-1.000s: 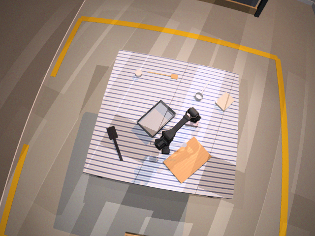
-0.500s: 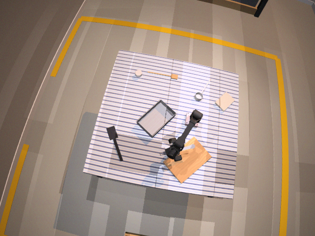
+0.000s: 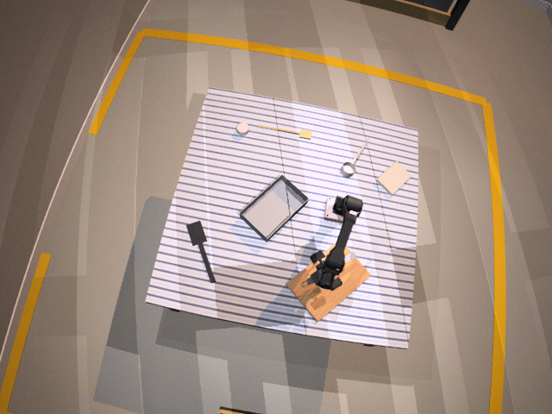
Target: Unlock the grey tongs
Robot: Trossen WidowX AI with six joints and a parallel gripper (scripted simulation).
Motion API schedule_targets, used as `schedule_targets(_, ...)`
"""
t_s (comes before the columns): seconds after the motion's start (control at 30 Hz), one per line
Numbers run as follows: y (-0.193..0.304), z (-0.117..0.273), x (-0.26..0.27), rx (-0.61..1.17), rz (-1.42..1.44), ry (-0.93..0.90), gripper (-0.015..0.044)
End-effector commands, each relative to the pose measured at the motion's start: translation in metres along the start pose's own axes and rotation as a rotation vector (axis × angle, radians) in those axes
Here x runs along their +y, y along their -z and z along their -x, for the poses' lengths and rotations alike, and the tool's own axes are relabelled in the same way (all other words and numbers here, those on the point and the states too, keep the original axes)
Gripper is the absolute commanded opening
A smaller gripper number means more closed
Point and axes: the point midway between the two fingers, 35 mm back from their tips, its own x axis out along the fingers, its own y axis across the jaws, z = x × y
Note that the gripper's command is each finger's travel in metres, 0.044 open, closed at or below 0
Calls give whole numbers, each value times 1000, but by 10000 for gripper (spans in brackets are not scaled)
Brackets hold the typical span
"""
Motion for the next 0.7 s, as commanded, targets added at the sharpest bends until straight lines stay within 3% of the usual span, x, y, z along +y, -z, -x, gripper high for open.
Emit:
schedule_targets(0.0, 18, 1, 19, 1, 81, -6, -150)
schedule_targets(0.4, 35, 2, 34, -15, 153, -5, -150)
schedule_targets(0.67, 33, 16, 40, -255, 226, 9, -150)
